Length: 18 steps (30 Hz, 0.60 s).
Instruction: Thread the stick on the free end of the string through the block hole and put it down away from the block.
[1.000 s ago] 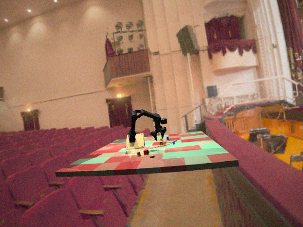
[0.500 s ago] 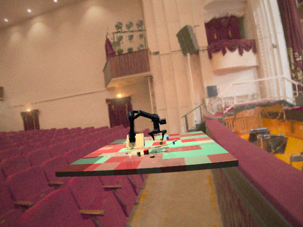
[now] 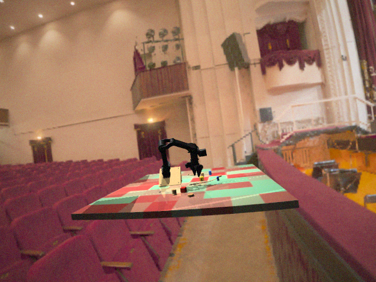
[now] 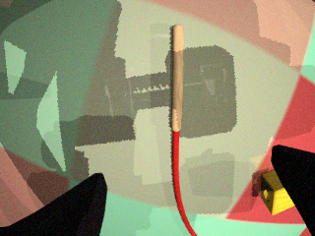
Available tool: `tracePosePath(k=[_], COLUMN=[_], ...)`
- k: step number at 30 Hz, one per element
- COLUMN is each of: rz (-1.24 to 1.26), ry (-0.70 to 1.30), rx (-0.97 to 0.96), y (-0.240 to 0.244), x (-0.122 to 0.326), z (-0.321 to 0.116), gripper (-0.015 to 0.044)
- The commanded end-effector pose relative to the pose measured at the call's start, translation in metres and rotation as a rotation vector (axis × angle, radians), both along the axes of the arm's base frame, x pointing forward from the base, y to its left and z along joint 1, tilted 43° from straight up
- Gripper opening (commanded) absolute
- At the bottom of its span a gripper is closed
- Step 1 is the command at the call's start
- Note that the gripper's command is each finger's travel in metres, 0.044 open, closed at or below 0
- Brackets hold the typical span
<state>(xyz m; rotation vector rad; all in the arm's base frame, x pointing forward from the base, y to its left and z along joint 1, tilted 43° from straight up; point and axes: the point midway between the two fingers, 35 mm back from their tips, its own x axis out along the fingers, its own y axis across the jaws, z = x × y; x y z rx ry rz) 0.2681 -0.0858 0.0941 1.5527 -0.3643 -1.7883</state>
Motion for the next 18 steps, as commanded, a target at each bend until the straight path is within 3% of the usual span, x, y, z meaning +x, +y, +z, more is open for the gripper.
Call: tracePosePath(k=[1,6,18], rz=[-0.116,-0.116,-0.116], ry=[-0.096,-0.096,-0.096], rx=[-0.010,-0.010,-0.010], y=[-0.0034,-0.0034,-0.0034], x=[-0.0059,-0.0059,-0.0059], z=[0.0012,0.0012,0.0012], gripper=[0.0440,0.0440,0.0125])
